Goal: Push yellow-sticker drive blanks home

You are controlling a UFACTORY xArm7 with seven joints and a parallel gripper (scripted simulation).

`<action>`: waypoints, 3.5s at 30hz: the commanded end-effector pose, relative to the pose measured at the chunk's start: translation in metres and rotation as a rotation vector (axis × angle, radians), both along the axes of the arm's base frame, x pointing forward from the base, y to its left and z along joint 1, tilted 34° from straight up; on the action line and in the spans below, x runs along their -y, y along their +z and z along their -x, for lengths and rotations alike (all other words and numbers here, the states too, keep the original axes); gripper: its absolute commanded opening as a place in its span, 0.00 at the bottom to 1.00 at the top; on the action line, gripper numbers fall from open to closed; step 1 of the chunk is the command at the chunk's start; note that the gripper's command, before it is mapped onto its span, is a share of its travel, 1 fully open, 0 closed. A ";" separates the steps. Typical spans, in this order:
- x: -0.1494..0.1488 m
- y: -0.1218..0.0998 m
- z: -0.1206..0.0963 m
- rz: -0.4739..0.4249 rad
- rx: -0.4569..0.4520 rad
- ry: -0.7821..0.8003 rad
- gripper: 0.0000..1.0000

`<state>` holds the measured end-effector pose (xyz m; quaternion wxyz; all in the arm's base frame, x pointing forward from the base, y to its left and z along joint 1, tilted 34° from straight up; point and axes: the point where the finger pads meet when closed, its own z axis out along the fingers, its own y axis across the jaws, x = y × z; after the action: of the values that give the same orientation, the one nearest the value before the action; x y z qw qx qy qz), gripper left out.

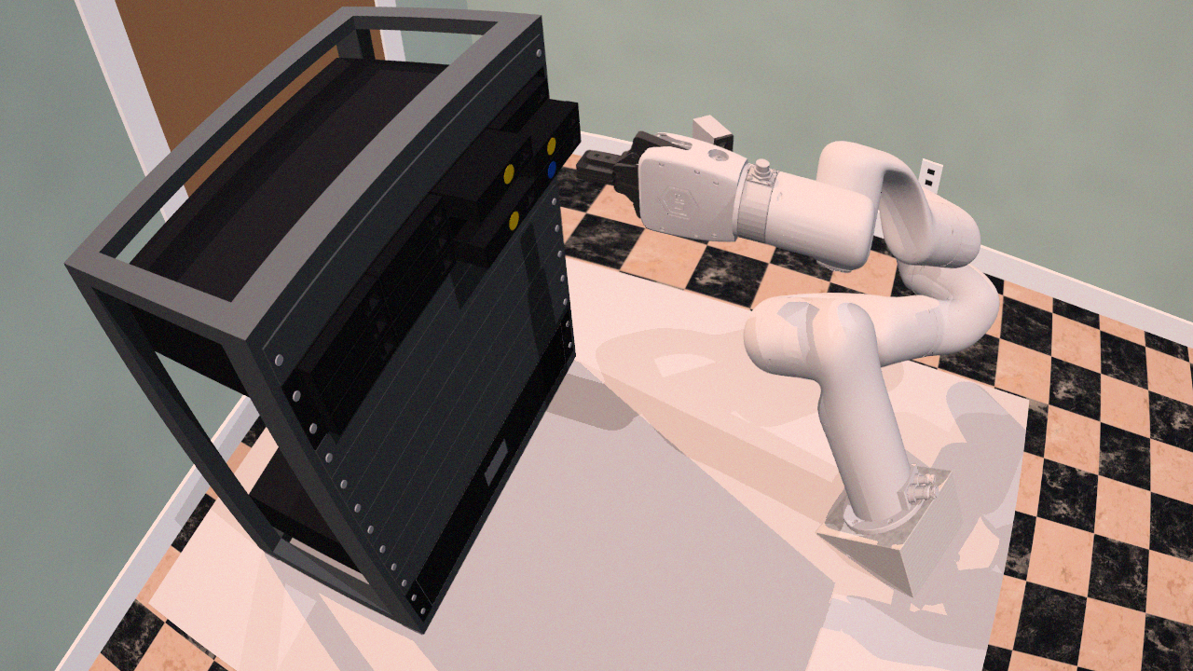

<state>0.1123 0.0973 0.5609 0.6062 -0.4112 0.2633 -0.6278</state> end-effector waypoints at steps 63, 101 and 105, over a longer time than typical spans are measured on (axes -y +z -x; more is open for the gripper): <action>-0.095 -0.014 -0.020 -0.001 0.002 0.000 0.00; -0.099 -0.004 -0.035 -0.001 0.002 0.000 0.00; -0.099 -0.003 -0.036 -0.001 0.002 0.000 0.00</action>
<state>0.1487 0.1955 0.5555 0.6055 -0.4113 0.2641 -0.6281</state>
